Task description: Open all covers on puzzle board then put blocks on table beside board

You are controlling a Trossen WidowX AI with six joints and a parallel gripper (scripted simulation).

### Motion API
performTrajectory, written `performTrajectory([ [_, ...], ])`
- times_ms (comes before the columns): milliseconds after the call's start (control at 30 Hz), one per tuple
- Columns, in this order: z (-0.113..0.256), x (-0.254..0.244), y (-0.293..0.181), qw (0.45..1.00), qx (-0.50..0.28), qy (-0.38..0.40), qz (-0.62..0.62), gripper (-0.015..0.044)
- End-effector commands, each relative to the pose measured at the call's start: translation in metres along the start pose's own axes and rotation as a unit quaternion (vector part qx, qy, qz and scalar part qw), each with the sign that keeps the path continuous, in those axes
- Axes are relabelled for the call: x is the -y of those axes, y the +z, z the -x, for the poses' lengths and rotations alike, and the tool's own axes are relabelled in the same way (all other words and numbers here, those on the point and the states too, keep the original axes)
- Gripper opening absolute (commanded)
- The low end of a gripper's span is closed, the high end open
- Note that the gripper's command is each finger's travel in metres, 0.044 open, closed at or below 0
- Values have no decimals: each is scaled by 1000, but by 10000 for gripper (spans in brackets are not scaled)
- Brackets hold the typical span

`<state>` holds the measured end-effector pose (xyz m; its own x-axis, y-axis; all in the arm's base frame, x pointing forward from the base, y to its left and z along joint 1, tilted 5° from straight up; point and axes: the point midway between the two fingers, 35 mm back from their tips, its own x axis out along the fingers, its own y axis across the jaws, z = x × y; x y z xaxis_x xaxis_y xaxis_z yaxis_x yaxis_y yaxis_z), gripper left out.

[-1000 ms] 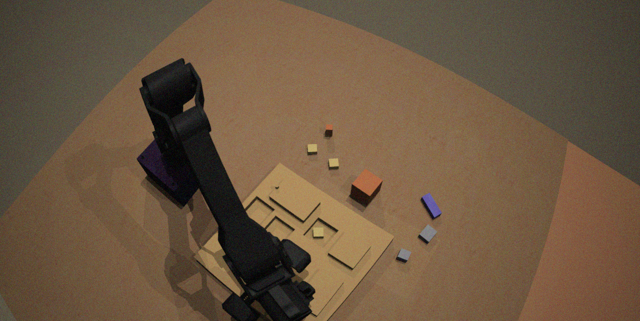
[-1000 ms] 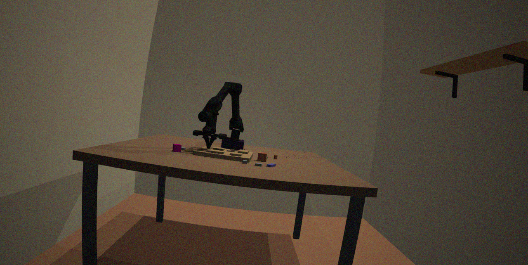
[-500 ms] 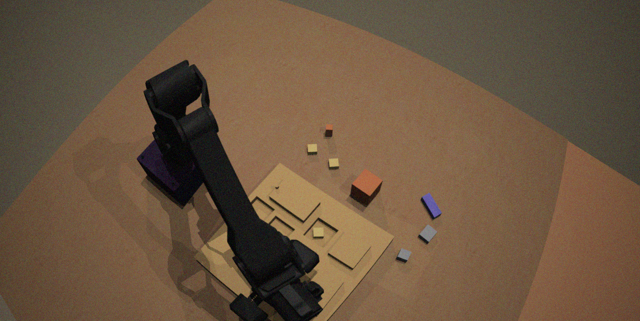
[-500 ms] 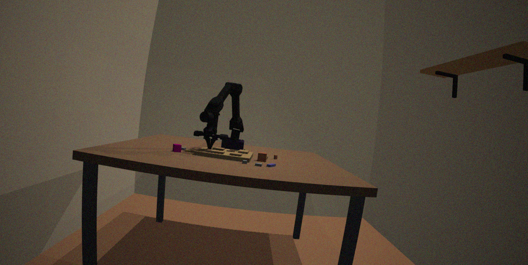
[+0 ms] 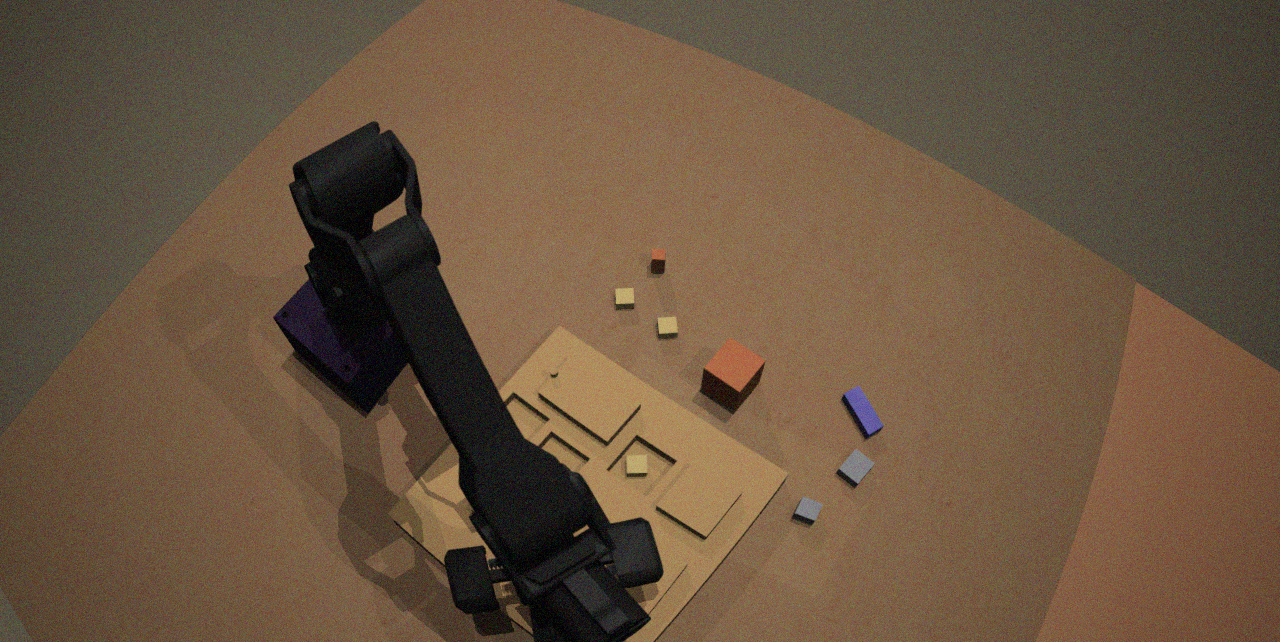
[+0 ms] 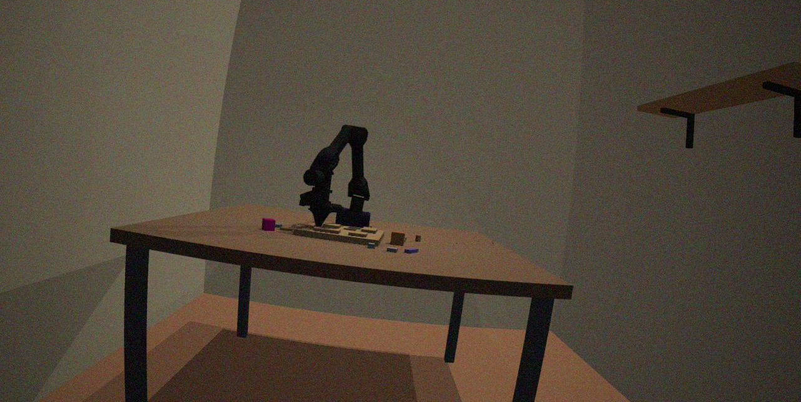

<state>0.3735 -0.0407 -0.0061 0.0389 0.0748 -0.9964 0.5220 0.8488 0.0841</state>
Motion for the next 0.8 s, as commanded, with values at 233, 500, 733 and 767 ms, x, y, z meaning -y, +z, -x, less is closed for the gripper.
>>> performTrajectory([
  [233,12,0,0,889,-2,2,-459,0],
  [500,23,0,1,945,-2,-1,-327,144],
  [733,52,0,1,905,-1,1,-425,144],
  [767,56,0,1,899,-1,1,-439,144],
])
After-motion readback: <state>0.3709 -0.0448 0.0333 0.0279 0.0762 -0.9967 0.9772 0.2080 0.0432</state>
